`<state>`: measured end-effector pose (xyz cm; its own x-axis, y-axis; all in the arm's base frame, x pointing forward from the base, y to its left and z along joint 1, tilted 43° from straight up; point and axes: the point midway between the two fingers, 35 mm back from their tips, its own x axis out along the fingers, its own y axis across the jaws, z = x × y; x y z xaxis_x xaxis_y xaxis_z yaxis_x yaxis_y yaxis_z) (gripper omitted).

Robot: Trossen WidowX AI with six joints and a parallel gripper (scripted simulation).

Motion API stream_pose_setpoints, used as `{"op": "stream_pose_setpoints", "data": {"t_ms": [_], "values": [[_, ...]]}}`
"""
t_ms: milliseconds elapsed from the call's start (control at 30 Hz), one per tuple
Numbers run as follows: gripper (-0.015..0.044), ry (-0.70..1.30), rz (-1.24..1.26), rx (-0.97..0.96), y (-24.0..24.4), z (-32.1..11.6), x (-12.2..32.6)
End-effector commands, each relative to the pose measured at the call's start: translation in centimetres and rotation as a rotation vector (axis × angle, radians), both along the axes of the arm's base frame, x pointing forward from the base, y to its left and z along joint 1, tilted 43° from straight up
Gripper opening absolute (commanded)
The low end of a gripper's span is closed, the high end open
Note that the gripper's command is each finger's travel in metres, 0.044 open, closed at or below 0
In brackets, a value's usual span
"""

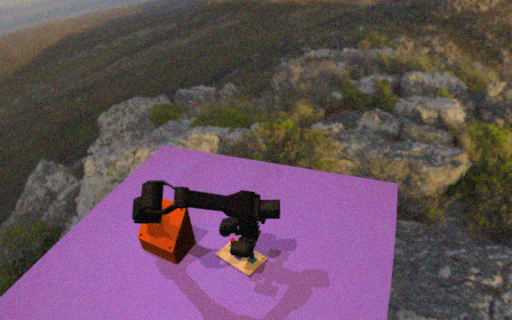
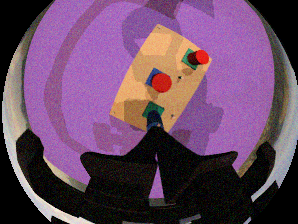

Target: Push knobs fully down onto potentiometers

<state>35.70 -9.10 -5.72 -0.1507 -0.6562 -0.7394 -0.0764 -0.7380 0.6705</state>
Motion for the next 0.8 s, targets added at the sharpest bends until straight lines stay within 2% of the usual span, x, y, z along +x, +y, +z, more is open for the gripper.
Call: {"op": "stream_pose_setpoints", "data": {"t_ms": [0,767], "values": [[0.0000,-0.002,-0.027,0.000,-1.33,-1.06,-0.14],[0.0000,-0.002,-0.027,0.000,-1.46,-1.21,-0.18]]}}
